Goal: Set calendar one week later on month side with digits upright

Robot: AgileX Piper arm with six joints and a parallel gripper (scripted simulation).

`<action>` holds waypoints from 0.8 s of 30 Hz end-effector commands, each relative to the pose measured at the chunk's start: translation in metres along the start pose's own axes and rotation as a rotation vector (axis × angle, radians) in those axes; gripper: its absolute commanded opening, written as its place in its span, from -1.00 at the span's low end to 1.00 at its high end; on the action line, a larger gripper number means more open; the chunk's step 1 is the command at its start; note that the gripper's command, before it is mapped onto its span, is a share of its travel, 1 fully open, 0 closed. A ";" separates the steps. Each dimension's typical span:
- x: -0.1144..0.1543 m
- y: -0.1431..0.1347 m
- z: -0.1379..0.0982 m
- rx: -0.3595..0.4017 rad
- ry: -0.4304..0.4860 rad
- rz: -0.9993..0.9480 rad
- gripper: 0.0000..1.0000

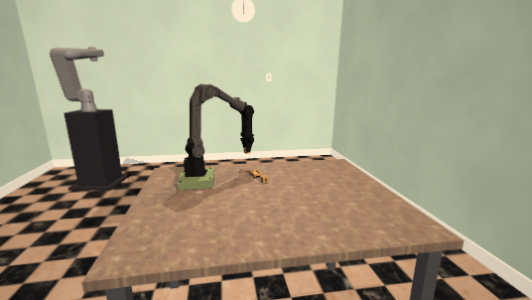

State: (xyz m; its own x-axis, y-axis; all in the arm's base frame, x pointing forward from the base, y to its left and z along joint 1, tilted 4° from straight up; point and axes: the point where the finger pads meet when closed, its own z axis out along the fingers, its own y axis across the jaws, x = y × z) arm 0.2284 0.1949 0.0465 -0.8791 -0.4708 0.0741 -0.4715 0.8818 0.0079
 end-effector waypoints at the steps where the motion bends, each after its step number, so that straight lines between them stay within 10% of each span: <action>1: 0.001 0.000 0.007 0.001 0.004 -0.001 -0.31; 24: -0.001 0.001 0.085 0.001 0.003 0.000 -0.31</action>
State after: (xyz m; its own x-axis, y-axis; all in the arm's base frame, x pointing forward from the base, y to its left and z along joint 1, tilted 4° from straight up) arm 0.2237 0.1934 -0.0356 -0.8791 -0.4706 0.0755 -0.4715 0.8818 0.0067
